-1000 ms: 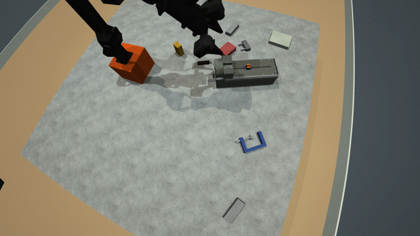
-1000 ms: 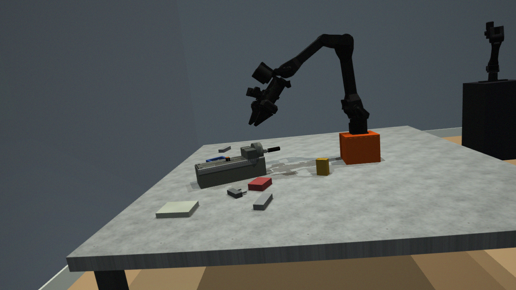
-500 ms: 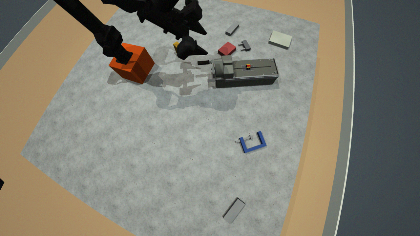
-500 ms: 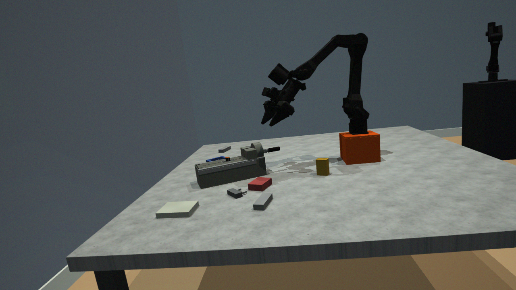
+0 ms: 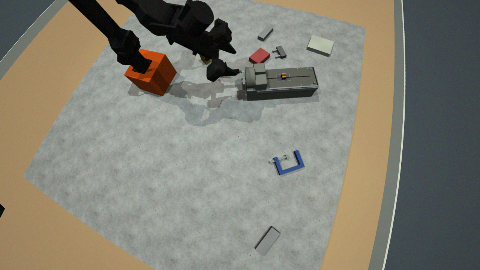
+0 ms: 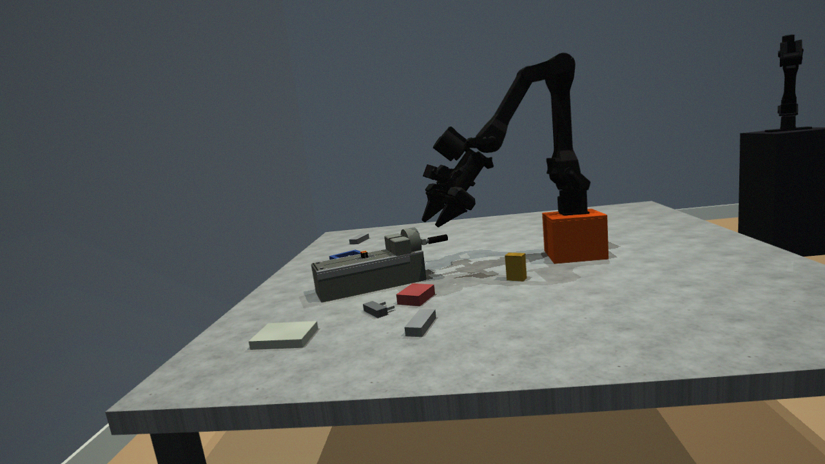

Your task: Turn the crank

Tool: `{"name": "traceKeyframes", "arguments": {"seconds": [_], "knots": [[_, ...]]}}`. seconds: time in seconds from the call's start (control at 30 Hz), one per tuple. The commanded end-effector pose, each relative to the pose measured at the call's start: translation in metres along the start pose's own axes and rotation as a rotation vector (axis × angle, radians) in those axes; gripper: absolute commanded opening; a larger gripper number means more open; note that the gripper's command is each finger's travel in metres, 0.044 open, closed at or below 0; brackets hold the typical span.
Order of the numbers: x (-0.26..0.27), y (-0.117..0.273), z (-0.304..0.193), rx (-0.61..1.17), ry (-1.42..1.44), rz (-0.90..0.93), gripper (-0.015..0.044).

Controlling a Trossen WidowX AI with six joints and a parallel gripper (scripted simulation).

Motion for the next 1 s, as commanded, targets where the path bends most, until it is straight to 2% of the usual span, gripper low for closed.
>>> {"name": "traceKeyframes", "arguments": {"seconds": [0.0,0.97], "knots": [[-0.001,-0.006,-0.006,-0.009,0.007,0.004,0.0440],[-0.009,-0.039,-0.036,-0.008,0.007,0.004,0.0440]]}}
Point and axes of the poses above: the point midway between the two fingers, 35 mm back from their tips, its own y axis back along the fingers, its own x axis across the jaws, z = x × y, the point moved 6 cm from there along y, back along the fingers, and after that the axes turned 13 degrees about -y, right-handed, at the moved point
